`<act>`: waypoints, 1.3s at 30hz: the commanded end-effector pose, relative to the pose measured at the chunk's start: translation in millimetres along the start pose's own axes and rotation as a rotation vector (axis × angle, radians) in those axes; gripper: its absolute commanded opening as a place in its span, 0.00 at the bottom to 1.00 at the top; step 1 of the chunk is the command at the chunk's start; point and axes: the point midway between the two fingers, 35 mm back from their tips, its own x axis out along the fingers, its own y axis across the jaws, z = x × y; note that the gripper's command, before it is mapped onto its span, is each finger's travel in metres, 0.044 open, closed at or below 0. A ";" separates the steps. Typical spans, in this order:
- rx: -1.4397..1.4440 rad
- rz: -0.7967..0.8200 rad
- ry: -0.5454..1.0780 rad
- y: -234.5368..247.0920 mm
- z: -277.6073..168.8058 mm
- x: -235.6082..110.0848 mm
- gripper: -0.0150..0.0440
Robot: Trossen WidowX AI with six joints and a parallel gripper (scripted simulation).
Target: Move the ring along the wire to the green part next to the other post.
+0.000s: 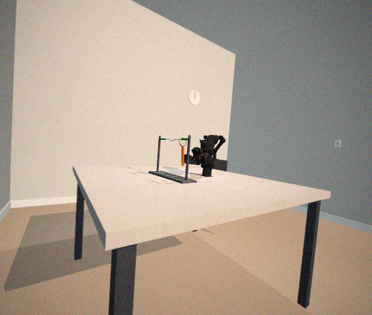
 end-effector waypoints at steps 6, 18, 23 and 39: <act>0.006 -0.003 -0.002 -0.5 0.0 -2.0 0.53; 0.006 -0.003 -0.002 -0.5 0.0 -2.0 0.53; 0.002 0.002 0.000 2.1 1.6 -13.5 0.70; 0.001 0.003 0.001 -2.0 -0.8 -52.9 1.00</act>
